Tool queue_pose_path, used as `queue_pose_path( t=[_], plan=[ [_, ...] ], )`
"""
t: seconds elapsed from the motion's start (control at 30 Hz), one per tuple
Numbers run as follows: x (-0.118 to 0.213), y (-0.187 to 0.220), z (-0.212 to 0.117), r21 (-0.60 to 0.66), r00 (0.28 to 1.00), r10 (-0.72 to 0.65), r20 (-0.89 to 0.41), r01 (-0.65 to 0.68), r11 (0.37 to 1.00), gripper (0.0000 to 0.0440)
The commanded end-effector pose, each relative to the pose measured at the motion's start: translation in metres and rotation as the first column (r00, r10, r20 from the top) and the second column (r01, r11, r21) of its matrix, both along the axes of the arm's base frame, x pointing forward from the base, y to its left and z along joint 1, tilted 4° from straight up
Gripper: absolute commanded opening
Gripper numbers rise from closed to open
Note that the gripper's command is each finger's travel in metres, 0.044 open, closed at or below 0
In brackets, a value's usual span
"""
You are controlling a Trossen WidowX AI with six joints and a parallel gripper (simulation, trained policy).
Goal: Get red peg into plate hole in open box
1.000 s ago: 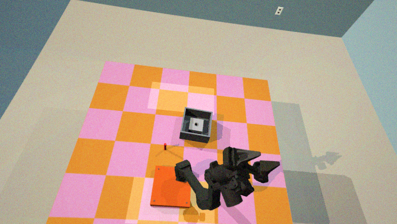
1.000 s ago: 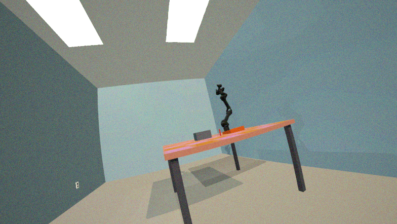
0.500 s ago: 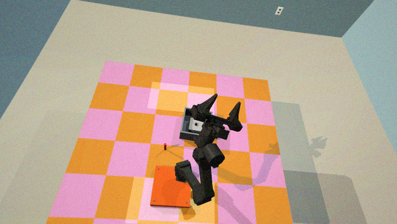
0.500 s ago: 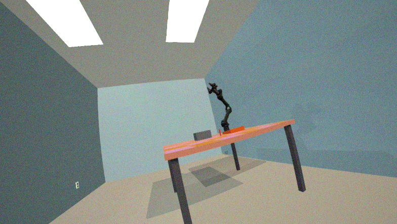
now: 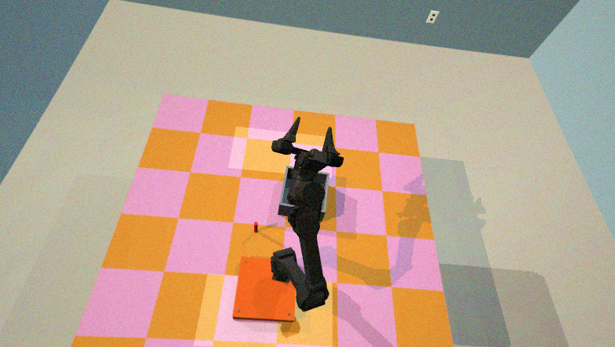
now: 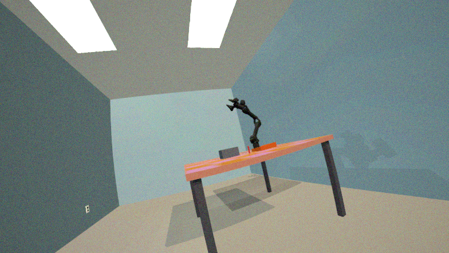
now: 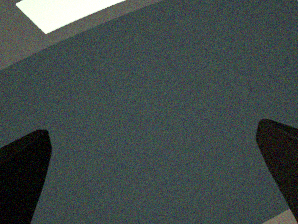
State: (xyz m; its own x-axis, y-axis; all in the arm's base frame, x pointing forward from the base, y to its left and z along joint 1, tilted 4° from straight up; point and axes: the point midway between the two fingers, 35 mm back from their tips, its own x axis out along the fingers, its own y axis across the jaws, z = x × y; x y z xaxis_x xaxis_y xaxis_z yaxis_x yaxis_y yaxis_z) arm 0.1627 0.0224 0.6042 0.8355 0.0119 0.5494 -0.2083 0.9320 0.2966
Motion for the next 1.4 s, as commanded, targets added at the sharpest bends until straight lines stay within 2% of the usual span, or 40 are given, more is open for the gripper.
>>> queue_pose_path(
  t=[0.0,0.27,0.57,0.97,1.37],
  plan=[
    [0.019,0.011,-0.020,-0.014,0.996,0.027,-0.084,-0.028,1.000,0.0440],
    [0.065,0.040,-0.088,-0.022,0.933,0.086,-0.349,-0.100,0.995,0.0440],
    [0.092,0.067,-0.169,0.014,0.776,0.137,-0.615,-0.163,0.987,0.0440],
    [0.092,0.091,-0.274,0.096,0.457,0.161,-0.875,-0.163,0.982,0.0440],
    [0.062,0.100,-0.365,0.147,0.079,0.150,-0.986,-0.037,0.988,0.0440]
  ],
)
